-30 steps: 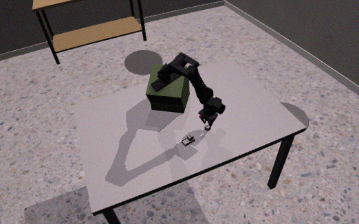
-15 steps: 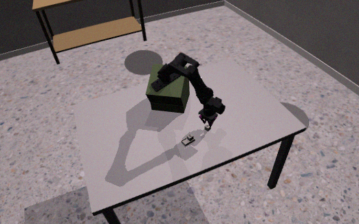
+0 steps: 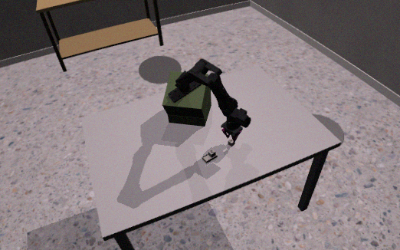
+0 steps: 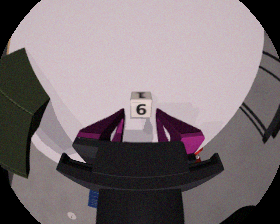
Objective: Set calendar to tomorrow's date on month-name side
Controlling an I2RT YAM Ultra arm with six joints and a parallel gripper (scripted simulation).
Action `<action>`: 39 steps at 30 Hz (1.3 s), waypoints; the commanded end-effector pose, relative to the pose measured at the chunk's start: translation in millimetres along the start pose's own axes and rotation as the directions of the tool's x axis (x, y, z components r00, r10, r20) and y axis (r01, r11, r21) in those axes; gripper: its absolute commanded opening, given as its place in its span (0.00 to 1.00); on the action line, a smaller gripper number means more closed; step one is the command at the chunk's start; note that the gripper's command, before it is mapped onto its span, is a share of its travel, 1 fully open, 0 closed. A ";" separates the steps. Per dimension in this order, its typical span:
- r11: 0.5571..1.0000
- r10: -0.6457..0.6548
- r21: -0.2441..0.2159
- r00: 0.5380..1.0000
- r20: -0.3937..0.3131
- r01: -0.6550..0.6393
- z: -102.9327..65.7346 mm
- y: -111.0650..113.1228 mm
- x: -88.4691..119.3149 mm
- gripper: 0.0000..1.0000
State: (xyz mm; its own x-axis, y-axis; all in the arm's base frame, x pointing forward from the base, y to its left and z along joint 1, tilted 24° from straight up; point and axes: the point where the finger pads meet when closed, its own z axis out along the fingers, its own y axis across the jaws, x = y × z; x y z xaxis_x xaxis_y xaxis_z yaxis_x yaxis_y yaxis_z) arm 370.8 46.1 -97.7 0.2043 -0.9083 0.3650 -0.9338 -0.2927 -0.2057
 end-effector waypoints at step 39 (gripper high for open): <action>1.000 0.001 0.011 1.000 0.008 -0.001 -22.8 -4.2 -1.0 0.45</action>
State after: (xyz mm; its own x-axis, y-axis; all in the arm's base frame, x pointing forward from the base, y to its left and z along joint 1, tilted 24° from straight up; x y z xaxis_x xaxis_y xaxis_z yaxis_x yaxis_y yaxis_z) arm 372.2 51.6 -81.1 0.1998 -0.9108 0.3612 -0.9294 -0.2929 -0.2245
